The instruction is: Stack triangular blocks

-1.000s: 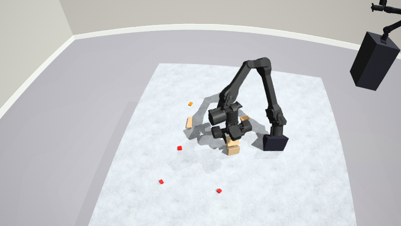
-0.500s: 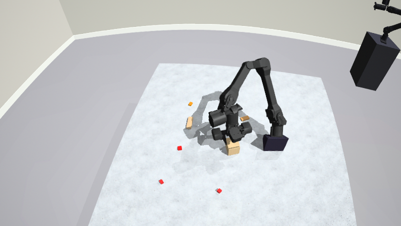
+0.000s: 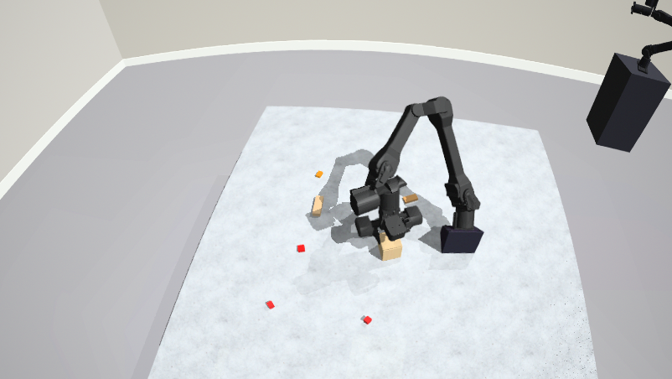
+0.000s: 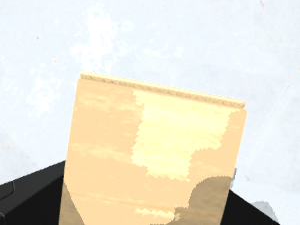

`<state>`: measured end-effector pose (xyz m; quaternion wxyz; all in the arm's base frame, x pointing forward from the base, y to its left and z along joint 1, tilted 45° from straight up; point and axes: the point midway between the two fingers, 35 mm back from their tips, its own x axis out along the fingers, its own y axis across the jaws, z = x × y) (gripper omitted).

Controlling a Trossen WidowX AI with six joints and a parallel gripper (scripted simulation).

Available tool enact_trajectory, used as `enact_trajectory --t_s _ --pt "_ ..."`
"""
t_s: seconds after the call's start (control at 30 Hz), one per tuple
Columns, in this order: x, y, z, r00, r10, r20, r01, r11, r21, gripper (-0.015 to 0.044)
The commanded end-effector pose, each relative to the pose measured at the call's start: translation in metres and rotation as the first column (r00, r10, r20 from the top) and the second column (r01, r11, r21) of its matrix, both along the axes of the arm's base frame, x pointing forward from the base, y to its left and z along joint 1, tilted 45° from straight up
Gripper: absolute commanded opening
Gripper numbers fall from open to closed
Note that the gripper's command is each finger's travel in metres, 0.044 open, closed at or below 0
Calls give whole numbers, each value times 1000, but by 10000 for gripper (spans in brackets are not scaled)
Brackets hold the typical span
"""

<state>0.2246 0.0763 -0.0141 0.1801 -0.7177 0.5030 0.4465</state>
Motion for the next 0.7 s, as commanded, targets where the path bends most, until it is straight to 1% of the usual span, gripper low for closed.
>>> enact_trajectory --t_s 0.0,0.67 --pt "1 -1 0 1000 6 0 -6 1000 -4 0" --pt "0 -1 -2 1000 2 -1 -2 1000 -1 0"
